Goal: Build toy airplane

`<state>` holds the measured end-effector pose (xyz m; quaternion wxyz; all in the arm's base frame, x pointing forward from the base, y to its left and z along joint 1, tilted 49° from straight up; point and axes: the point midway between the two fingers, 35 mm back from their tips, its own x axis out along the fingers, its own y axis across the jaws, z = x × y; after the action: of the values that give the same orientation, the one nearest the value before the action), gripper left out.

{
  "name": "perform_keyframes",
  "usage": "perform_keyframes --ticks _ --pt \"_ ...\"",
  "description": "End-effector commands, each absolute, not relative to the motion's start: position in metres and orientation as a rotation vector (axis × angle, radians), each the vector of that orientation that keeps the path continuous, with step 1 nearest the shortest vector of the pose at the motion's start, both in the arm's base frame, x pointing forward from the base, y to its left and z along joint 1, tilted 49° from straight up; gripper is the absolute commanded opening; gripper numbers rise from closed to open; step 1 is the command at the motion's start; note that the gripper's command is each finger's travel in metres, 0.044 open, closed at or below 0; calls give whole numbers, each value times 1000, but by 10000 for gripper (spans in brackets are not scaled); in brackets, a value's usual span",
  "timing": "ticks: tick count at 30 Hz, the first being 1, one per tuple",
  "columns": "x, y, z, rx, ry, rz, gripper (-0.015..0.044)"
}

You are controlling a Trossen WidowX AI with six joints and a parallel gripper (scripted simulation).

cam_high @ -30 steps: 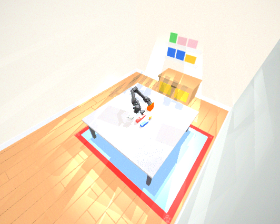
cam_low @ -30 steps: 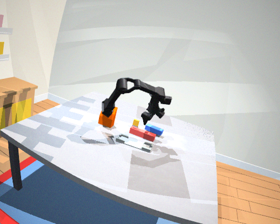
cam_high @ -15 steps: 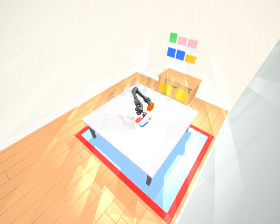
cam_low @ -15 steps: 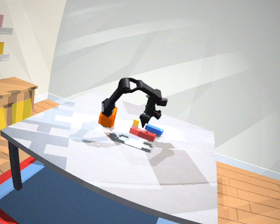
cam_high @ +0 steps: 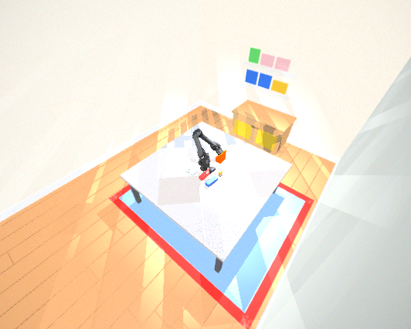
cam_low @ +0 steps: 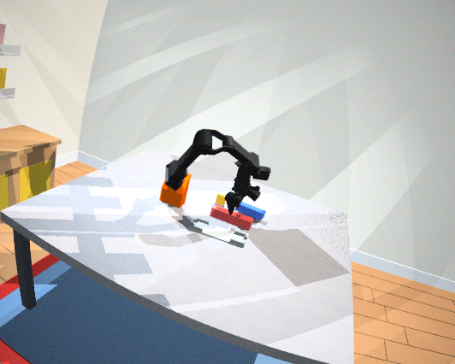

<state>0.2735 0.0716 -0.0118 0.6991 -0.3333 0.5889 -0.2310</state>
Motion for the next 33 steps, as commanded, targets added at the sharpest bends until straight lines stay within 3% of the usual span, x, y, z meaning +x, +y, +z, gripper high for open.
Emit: perform_keyframes --ticks 1,25,33 --pt "275 66 -16 -752 1313 -516 440" --pt "281 39 -39 -754 1312 -519 440" --pt "281 39 -39 -754 1312 -519 230"
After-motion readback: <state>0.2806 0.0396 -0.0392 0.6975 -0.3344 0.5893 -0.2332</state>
